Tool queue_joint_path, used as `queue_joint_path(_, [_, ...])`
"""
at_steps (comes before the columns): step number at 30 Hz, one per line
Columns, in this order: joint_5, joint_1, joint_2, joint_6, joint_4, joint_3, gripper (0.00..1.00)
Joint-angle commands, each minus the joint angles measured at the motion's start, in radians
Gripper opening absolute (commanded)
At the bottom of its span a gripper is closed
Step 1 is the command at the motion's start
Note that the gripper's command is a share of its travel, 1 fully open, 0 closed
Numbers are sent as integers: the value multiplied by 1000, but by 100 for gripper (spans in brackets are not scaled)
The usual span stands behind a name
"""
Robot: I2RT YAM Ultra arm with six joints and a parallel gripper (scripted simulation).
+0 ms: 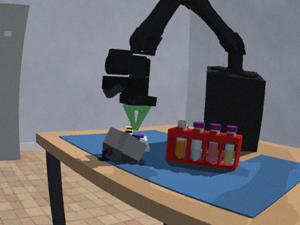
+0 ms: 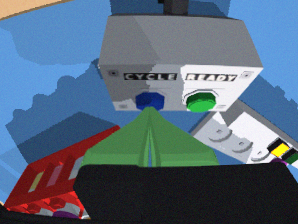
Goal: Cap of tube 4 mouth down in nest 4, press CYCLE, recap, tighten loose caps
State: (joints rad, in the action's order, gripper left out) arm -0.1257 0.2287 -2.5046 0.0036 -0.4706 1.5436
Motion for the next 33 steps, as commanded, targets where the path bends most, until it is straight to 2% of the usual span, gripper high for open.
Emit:
queue_joint_path(1, [-1, 5, 31, -4, -25, -5, 0])
queue_joint_path(15, [-1, 6, 47, -5, -36, -9, 0])
queue_joint_path(16, [-4, 24, 48, 60, -25, -24, 100])
queue_joint_path(19, [-10, 79, 51, 255, 4, -63, 100])
queue_joint_path(20, [-10, 79, 51, 255, 4, -63, 100])
queue_joint_path(23, [-17, 135, 48, 408, 29, -93, 100])
queue_joint_path(26, [-23, 193, 40, 351, 49, -114, 100])
queue_joint_path(28, [-23, 193, 40, 351, 49, -114, 100])
queue_joint_path(33, [-32, 291, 19, 252, 70, -129, 100])
